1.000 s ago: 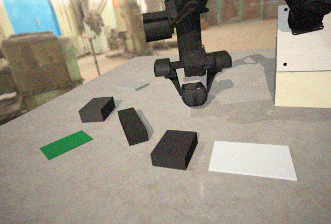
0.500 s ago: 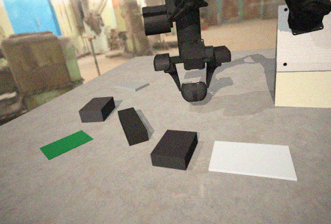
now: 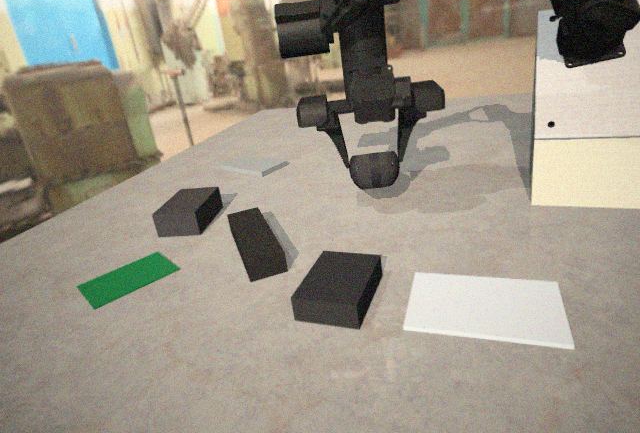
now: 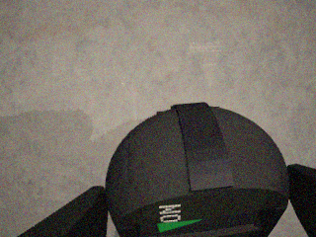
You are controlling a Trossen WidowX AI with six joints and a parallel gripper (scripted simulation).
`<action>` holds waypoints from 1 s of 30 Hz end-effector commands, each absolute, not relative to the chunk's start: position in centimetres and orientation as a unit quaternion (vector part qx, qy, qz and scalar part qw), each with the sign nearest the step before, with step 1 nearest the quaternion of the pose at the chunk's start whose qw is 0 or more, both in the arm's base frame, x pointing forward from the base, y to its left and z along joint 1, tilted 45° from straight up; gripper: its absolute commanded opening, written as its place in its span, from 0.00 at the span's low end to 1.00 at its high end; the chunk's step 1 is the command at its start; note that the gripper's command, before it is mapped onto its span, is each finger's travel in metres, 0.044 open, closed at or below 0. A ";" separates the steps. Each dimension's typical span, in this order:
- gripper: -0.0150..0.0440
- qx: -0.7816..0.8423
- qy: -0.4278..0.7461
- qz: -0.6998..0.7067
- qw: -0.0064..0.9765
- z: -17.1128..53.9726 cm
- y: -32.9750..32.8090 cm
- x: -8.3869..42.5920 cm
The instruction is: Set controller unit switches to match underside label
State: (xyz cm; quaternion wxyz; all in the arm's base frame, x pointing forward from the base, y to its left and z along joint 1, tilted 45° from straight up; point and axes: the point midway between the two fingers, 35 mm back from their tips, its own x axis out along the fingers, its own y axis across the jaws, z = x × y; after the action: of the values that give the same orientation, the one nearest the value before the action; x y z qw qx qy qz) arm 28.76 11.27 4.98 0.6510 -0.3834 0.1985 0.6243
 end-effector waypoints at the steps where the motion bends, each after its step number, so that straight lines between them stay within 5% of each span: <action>1: 0.82 -0.383 0.195 0.623 0.653 5.0 10.7 29.0; 30: 0.82 -0.365 0.177 0.634 0.658 4.8 8.3 29.2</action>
State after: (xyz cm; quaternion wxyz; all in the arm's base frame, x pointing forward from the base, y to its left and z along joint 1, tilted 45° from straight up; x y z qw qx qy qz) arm 28.95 8.79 4.90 0.6563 -0.3655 0.1787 0.6354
